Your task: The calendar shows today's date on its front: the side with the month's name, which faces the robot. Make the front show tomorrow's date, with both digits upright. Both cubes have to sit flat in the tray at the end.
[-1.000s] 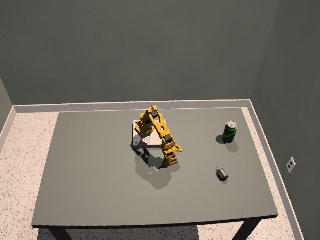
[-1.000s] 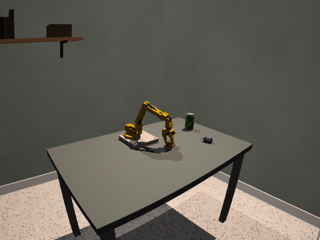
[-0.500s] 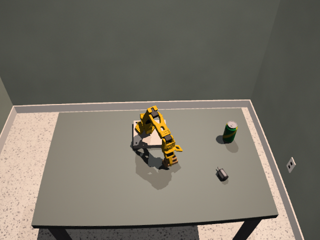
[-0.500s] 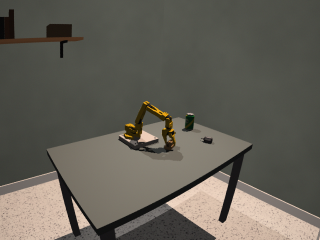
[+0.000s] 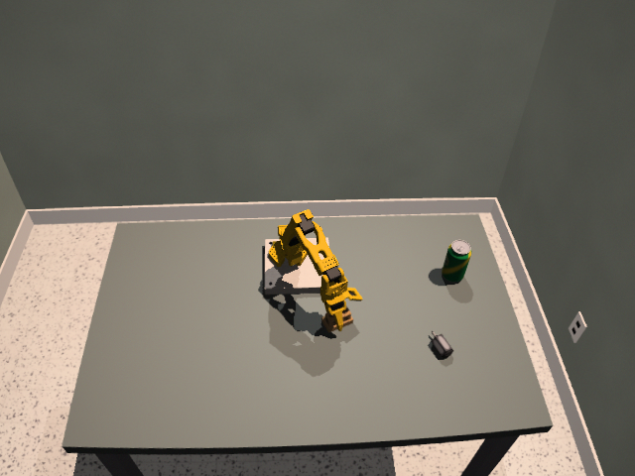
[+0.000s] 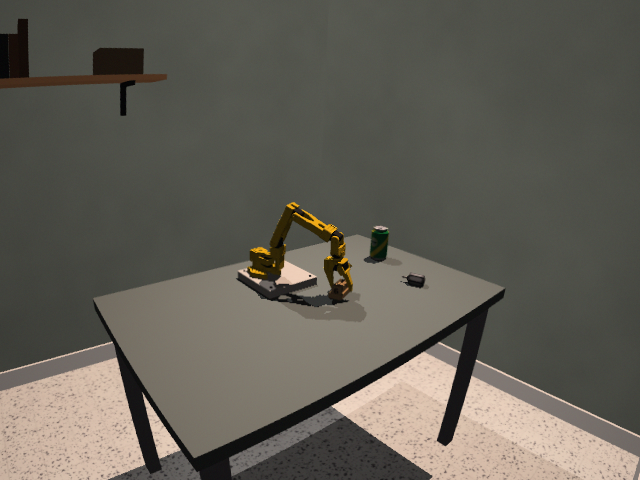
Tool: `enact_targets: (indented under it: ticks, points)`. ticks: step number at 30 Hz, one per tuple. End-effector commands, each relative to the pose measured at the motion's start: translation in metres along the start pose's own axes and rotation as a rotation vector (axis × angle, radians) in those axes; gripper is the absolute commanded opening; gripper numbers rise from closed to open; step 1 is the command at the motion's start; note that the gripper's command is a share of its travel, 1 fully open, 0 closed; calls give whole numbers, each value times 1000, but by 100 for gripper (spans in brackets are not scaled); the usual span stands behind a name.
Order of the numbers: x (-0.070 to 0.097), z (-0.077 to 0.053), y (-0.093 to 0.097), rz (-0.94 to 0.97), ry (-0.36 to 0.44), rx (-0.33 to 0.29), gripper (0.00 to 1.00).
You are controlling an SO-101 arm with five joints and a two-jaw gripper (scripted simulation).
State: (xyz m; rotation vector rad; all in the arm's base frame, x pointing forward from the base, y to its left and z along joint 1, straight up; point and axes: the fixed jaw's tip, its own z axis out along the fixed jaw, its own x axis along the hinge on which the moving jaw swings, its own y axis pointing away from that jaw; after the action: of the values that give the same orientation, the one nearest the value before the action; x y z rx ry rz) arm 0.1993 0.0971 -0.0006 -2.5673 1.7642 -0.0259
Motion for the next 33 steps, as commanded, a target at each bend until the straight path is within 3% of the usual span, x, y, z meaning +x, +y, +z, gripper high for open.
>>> enact_targets:
  ticks: [1,20,33]
  points:
    - [-1,1,3,-4,0,-20,36]
    - [-1,-50,2,-4,0,-20,36]
    - [-1,-55,3,-4,0,-20,36]
